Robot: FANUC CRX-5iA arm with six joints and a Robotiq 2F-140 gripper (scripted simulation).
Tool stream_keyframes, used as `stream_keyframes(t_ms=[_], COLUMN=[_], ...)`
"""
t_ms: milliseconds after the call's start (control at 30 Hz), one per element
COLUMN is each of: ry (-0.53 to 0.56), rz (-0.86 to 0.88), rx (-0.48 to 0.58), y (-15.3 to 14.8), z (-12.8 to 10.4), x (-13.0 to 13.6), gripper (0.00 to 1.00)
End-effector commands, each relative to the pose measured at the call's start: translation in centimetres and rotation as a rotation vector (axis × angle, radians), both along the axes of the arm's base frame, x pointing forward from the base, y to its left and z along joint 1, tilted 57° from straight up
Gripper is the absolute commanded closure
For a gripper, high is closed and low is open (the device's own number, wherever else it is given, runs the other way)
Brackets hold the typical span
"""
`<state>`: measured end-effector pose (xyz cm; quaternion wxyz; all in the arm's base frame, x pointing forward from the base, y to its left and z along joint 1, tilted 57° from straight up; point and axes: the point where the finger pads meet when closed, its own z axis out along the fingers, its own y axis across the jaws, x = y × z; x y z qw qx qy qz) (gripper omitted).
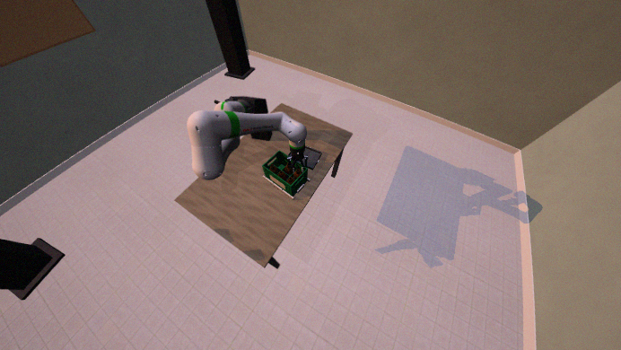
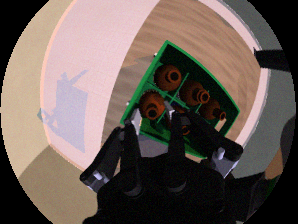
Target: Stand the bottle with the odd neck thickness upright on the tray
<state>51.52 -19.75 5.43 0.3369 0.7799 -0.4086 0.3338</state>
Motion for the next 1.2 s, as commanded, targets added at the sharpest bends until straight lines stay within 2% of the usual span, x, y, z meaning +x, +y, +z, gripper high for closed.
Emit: stream_keyframes(t_ms=[0,1167], ry=[-0.001,-0.001], rz=[0.001,0.001], rx=[0.0,0.0], y=[0.07,0.45], z=[0.03,0.3], x=[0.05,-0.07], gripper=[0.56,0.56])
